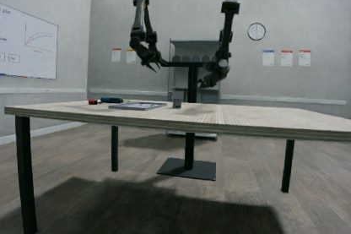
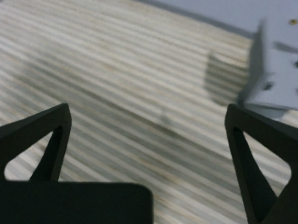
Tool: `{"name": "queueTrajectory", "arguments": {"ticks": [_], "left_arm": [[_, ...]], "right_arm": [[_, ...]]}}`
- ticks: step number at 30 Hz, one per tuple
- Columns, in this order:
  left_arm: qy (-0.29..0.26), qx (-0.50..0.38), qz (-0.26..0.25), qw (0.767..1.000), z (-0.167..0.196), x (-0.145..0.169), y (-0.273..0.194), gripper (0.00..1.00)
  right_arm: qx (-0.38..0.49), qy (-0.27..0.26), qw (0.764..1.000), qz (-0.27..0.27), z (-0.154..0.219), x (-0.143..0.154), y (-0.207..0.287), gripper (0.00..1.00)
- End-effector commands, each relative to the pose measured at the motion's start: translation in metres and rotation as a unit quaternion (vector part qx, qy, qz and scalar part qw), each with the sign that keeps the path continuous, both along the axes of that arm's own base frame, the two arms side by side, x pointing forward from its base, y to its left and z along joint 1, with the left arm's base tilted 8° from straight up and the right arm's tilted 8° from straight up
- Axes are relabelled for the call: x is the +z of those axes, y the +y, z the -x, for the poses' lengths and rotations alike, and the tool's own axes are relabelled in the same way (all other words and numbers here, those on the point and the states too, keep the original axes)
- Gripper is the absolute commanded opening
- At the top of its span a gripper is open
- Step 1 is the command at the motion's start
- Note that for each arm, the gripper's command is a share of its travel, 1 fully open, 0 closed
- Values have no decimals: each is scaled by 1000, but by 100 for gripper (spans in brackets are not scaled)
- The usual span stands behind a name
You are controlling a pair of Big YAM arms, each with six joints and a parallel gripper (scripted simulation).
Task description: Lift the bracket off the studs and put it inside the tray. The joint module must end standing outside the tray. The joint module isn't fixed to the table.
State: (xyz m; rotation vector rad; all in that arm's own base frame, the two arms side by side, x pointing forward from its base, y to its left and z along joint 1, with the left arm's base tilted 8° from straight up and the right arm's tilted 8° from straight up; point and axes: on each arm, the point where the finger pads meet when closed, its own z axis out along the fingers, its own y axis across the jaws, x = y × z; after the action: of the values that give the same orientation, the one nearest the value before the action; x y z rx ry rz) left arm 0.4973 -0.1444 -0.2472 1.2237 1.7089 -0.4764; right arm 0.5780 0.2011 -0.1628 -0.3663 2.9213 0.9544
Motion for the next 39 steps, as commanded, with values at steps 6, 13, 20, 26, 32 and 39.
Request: {"name": "queueTrajectory", "arguments": {"ticks": [6, 13, 20, 26, 32, 39], "left_arm": [[-19, -5, 42, 999, 67, 45, 33, 100], [-23, -14, 65, 998, 99, 67, 38, 100], [-19, -20, 88, 996, 132, 84, 42, 100], [-26, -27, 95, 995, 138, 93, 41, 100], [-16, -25, 100, 995, 140, 93, 40, 100], [-3, -29, 103, 994, 146, 128, 31, 100]], "right_arm": [[-191, 117, 971, 80, 17, -37, 24, 29], [-289, 162, 934, 136, 30, -51, 30, 29], [-416, 201, 863, 203, 52, -69, 37, 29], [-521, 212, 792, 236, 67, -81, 44, 29], [-608, 206, 730, 234, 70, -88, 54, 29], [-683, 170, 673, 229, 95, -107, 77, 29]]}}
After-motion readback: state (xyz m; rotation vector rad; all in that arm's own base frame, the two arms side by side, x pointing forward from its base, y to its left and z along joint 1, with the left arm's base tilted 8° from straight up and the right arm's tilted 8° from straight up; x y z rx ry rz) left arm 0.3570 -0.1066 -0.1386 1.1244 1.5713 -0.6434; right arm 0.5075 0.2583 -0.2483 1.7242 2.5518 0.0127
